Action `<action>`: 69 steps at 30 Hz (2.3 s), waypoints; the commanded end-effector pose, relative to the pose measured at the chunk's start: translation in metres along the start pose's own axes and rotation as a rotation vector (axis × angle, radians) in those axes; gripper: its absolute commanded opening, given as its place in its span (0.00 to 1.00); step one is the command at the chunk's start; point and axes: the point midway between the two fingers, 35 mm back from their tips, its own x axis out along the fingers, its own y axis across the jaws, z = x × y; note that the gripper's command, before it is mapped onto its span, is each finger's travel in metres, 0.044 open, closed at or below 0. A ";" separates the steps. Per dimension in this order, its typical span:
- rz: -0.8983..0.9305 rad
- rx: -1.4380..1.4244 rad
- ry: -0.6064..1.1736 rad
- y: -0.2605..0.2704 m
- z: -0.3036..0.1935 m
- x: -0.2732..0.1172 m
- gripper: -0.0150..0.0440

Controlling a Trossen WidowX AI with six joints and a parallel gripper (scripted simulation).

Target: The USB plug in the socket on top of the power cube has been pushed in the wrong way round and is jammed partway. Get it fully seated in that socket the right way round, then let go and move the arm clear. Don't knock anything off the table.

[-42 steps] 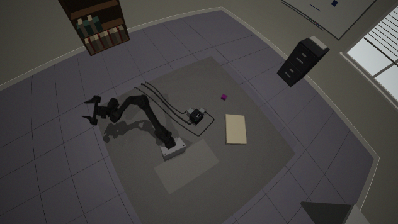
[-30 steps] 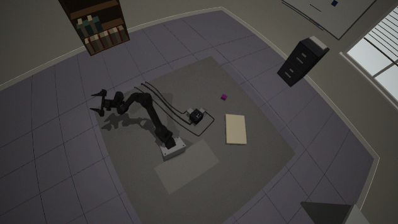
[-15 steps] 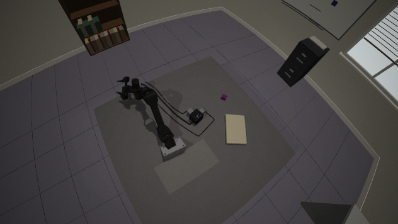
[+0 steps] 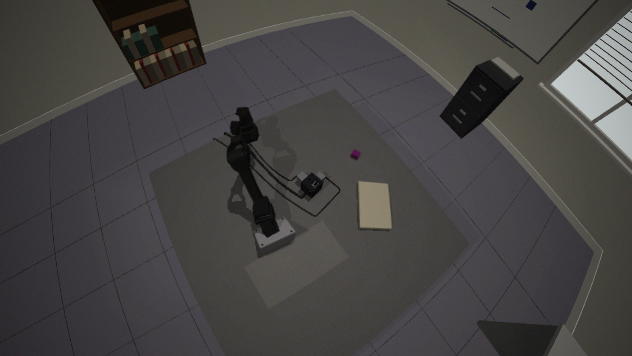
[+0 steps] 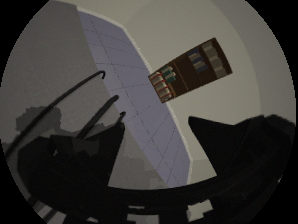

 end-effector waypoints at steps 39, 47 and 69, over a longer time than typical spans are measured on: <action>0.732 0.808 1.083 0.124 -0.168 -0.502 1.00; 0.672 0.911 0.998 0.130 -0.132 -0.525 1.00; 0.672 0.910 0.998 0.141 -0.136 -0.521 1.00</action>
